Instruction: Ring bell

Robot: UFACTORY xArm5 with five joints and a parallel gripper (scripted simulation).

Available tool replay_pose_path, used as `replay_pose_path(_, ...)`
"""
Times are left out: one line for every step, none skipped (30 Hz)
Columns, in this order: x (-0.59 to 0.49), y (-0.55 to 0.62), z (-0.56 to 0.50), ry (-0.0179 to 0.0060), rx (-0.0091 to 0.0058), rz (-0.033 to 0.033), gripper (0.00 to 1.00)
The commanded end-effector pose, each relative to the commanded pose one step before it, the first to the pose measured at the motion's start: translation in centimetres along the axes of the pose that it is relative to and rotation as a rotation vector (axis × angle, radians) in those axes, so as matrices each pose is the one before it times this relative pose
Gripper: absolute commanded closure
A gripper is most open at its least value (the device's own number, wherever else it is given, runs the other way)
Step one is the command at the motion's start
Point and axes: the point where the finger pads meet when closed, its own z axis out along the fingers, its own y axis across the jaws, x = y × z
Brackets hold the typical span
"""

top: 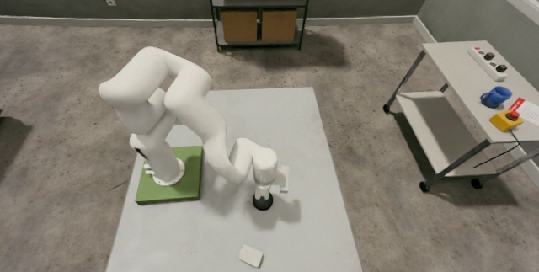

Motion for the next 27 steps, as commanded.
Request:
replay_pose_path(0.16, 0.028, -0.026, 0.00332, -0.00058, 0.0, 1.0)
replay_pose_path(0.0, 0.0, 0.088, -0.0008, 0.00014, 0.0, 1.0)
replay_pose_path(0.0, 0.0, 0.107, -0.00097, 0.00018, -0.00001, 1.0)
replay_pose_path(0.0, 0.0, 0.12, -0.00109, 0.0002, -0.00001, 1.0)
replay_pose_path(0.0, 0.0, 0.125, -0.00105, 0.00019, -0.00001, 1.0)
replay_pose_path(0.001, 0.0, 0.121, -0.00094, 0.00017, 0.0, 1.0)
replay_pose_path(0.0, 0.0, 0.0, 0.0, 0.0, 0.0, 1.0)
replay_pose_path(0.0, 0.0, 0.0, 0.0, 0.0, 0.0, 1.0)
replay_pose_path(0.0, 0.0, 0.109, -0.00084, 0.00015, 0.0, 1.0)
replay_pose_path(0.0, 0.0, 0.089, -0.00069, 0.00012, 0.0, 1.0)
replay_pose_path(0.0, 0.0, 0.065, -0.0005, 0.00009, 0.0, 1.0)
replay_pose_path(0.0, 0.0, 0.039, -0.0003, 0.00005, 0.0, 1.0)
replay_pose_path(0.0, 0.0, 0.017, -0.00013, 0.00002, 0.0, 1.0)
replay_pose_path(0.0, 0.0, 0.003, -0.00002, 0.0, 0.0, 1.0)
replay_pose_path(0.0, 0.0, 0.0, 0.0, 0.0, 0.0, 1.0)
replay_pose_path(0.0, 0.0, 0.0, 0.0, 0.0, 0.0, 1.0)
replay_pose_path(0.0, 0.0, 0.0, 0.0, 0.0, 0.0, 1.0)
replay_pose_path(0.0, 0.0, 0.0, 0.0, 0.0, 0.0, 1.0)
replay_pose_path(0.0, 0.0, 0.0, 0.0, 0.0, 0.0, 1.0)
replay_pose_path(0.0, 0.0, 0.0, 0.0, 0.0, 0.0, 1.0)
replay_pose_path(0.0, 0.0, 0.0, 0.0, 0.0, 0.0, 1.0)
replay_pose_path(0.0, 0.0, 0.0, 0.0, 0.0, 0.0, 1.0)
replay_pose_path(0.0, 0.0, 0.0, 0.0, 0.0, 0.0, 1.0)
replay_pose_path(0.0, 0.0, 0.0, 0.0, 0.0, 0.0, 1.0)
replay_pose_path(0.0, 0.0, 0.0, 0.0, 0.0, 0.0, 1.0)
replay_pose_path(0.0, 0.0, 0.002, -0.00001, 0.0, 0.0, 1.0)
replay_pose_path(0.0, 0.0, 0.009, -0.00005, 0.00001, 0.0, 1.0)
